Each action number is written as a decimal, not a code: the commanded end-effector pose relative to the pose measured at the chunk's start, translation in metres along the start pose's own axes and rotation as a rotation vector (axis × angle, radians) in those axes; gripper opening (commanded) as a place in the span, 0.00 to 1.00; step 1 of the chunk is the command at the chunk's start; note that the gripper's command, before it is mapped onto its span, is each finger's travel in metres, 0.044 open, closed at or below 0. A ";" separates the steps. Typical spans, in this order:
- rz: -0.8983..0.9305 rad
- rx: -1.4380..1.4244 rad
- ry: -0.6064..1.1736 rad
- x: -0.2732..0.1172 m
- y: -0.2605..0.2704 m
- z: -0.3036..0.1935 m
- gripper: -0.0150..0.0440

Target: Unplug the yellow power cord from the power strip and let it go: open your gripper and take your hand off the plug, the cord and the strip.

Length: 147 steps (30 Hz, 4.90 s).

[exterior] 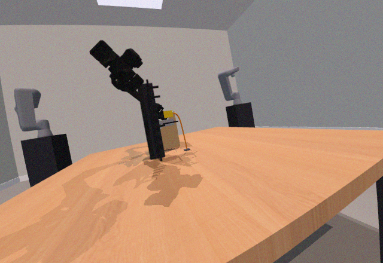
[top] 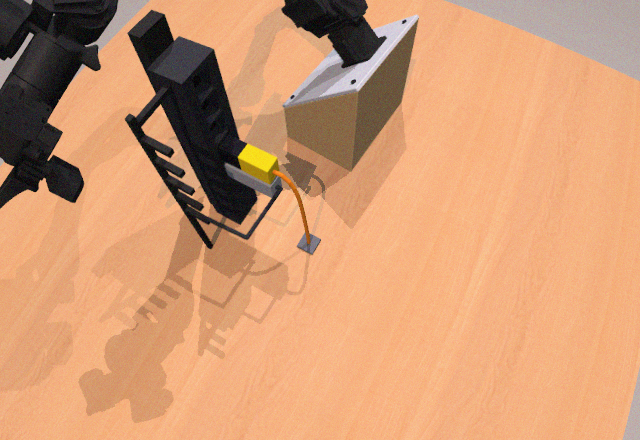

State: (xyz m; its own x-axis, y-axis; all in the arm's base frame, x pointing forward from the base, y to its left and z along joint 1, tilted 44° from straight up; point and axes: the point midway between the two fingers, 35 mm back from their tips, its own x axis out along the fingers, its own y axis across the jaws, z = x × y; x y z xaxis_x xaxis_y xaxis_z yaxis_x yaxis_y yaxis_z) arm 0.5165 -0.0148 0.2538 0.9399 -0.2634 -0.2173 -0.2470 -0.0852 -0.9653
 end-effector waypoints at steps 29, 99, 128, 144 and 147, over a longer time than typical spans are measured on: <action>1.106 -0.413 0.157 -0.161 0.267 0.088 0.53; 1.228 -0.601 0.351 -0.197 0.260 0.019 0.28; 1.227 -0.602 0.346 -0.198 0.279 0.048 0.25; 1.233 -0.610 0.348 -0.201 0.285 0.053 0.52; 1.233 -0.610 0.348 -0.201 0.285 0.053 0.53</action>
State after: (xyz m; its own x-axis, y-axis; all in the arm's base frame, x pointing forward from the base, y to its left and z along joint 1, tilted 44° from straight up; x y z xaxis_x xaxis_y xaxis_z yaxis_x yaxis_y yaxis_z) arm 0.2705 0.0656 0.0145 -0.0324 -0.6829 -0.7298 -0.9990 0.0006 0.0438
